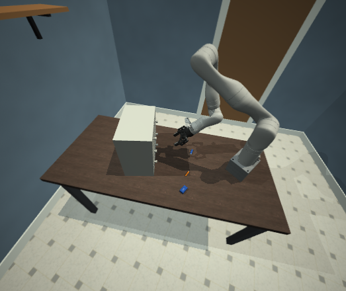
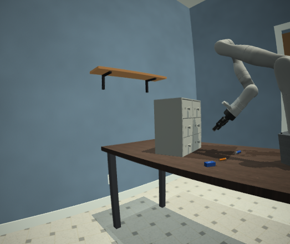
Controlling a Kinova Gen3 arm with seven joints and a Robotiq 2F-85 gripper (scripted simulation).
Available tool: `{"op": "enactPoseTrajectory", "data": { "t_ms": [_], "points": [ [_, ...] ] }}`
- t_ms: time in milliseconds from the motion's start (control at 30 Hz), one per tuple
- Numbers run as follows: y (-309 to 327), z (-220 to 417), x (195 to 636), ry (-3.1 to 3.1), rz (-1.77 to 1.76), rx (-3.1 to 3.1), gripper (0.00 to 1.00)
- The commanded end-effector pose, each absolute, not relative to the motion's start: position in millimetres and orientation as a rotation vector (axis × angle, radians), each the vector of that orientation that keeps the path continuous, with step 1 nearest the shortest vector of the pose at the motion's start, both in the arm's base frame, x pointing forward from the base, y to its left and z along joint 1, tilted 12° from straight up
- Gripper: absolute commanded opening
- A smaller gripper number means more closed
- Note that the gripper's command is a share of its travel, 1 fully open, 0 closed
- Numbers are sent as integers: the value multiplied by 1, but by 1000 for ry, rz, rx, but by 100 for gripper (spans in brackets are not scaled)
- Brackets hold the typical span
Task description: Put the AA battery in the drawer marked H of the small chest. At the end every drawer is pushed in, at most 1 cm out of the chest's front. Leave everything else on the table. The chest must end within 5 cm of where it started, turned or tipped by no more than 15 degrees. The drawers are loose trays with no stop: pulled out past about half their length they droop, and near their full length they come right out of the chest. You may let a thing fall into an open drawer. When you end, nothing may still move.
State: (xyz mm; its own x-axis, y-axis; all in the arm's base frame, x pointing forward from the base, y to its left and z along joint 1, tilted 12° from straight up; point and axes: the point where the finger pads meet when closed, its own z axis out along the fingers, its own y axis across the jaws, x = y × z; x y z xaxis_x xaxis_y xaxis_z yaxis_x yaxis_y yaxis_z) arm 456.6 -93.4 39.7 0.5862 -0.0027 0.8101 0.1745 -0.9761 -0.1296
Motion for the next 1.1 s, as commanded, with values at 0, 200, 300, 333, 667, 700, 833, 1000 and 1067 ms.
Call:
{"op": "enactPoseTrajectory", "data": {
  "t_ms": [0,200,300,333,667,700,833,1000,1067],
  "points": [
    [-94,44,458,-150,-1344,-2621,100],
    [-95,47,455,-154,-1311,-2639,100],
    [-95,48,454,-156,-1292,-2648,100],
    [-95,49,454,-157,-1286,-2652,100],
    [-97,53,449,-163,-1230,-2680,100],
    [-97,53,449,-163,-1222,-2684,100],
    [-98,56,446,-167,-1190,-2700,100],
    [-98,59,443,-171,-1148,-2719,100],
    [-99,59,442,-172,-1139,-2724,100]
  ]
}}
